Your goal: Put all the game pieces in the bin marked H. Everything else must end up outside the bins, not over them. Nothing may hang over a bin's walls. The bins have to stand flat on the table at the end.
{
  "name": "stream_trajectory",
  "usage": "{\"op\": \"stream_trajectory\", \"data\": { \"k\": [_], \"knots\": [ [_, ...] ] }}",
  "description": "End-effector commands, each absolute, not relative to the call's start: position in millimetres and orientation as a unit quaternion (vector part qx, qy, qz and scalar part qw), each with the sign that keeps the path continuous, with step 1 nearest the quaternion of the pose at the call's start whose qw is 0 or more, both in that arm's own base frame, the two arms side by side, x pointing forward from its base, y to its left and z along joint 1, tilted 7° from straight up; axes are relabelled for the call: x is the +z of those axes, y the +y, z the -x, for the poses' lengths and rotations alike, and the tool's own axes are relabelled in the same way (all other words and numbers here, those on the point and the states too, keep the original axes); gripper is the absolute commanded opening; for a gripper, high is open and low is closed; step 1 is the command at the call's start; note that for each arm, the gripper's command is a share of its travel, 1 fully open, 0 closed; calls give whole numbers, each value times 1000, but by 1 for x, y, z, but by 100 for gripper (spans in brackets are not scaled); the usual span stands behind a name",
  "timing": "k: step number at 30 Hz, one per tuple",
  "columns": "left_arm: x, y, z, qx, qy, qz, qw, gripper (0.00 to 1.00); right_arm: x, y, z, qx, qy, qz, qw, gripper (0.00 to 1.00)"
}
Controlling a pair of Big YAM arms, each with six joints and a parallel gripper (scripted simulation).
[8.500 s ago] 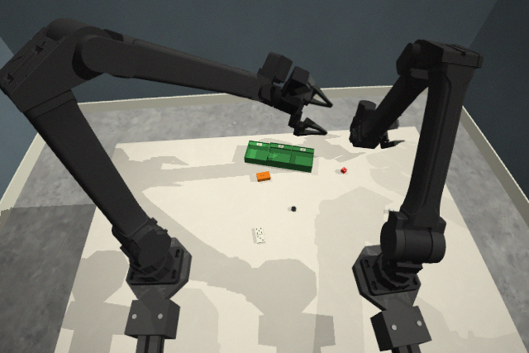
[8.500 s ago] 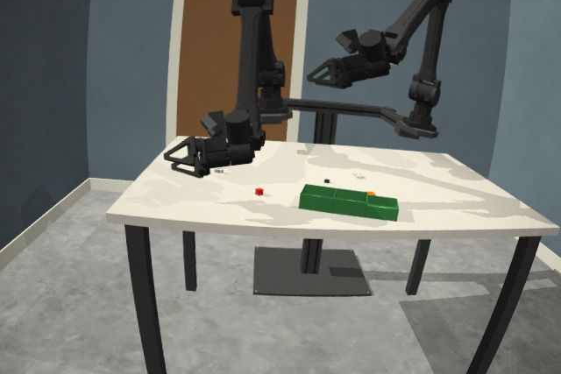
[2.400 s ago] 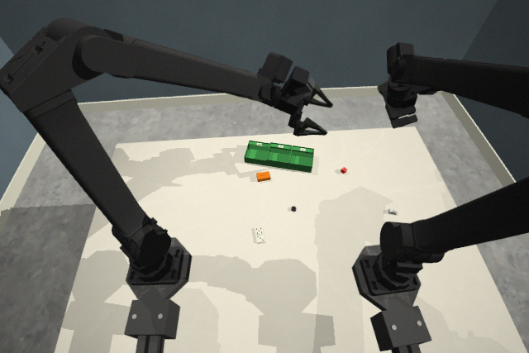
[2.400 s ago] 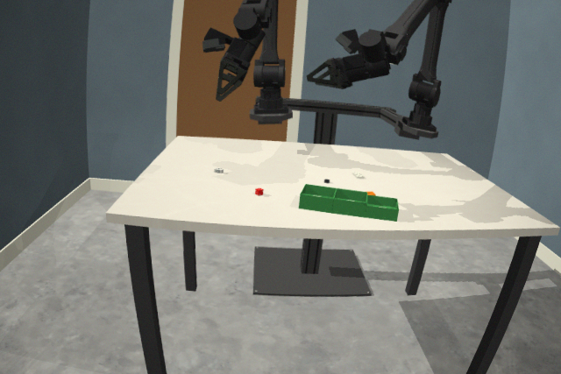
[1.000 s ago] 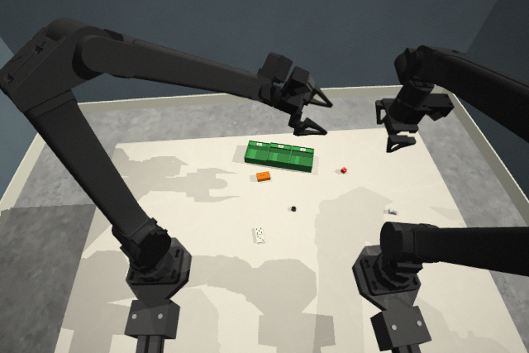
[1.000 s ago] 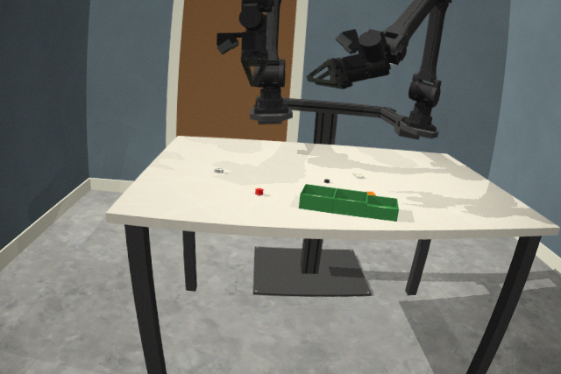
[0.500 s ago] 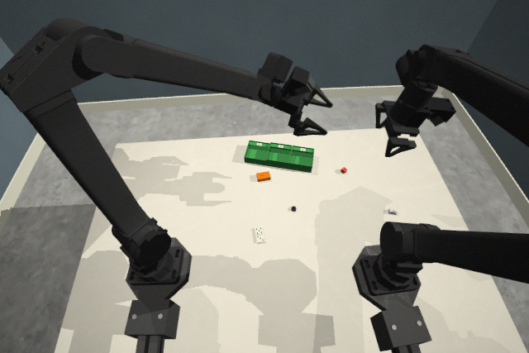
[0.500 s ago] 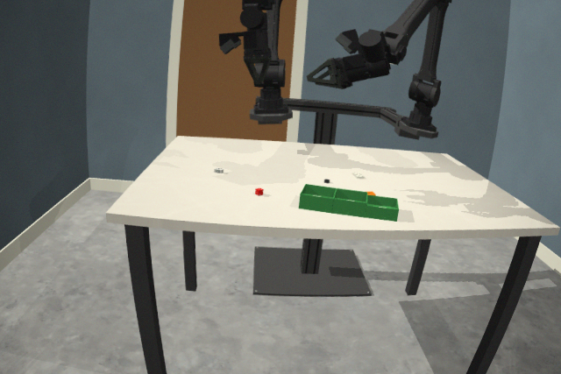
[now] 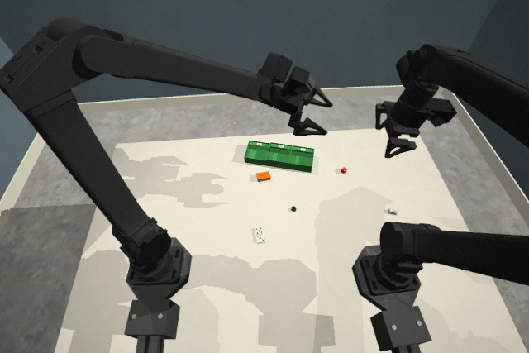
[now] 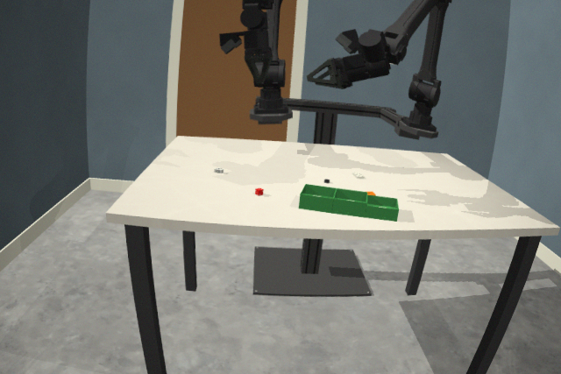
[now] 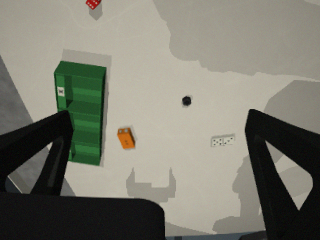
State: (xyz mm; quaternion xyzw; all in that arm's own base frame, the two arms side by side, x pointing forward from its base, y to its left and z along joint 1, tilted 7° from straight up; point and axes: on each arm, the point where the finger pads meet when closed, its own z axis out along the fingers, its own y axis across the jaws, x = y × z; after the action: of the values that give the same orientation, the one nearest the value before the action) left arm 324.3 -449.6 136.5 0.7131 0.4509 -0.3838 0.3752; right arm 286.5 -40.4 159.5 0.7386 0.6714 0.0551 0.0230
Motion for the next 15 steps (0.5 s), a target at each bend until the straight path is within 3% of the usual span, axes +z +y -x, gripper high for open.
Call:
{"op": "stream_trajectory", "data": {
  "k": [1, 15],
  "knots": [
    [142, -451, -325, -383, 447, -714, 380, 100, 163, -36, -282, 57, 670, -740, 22, 100],
    [142, -451, -325, -383, 447, -714, 380, 100, 163, -38, -281, 57, 667, -743, 22, 100]
  ]
}}
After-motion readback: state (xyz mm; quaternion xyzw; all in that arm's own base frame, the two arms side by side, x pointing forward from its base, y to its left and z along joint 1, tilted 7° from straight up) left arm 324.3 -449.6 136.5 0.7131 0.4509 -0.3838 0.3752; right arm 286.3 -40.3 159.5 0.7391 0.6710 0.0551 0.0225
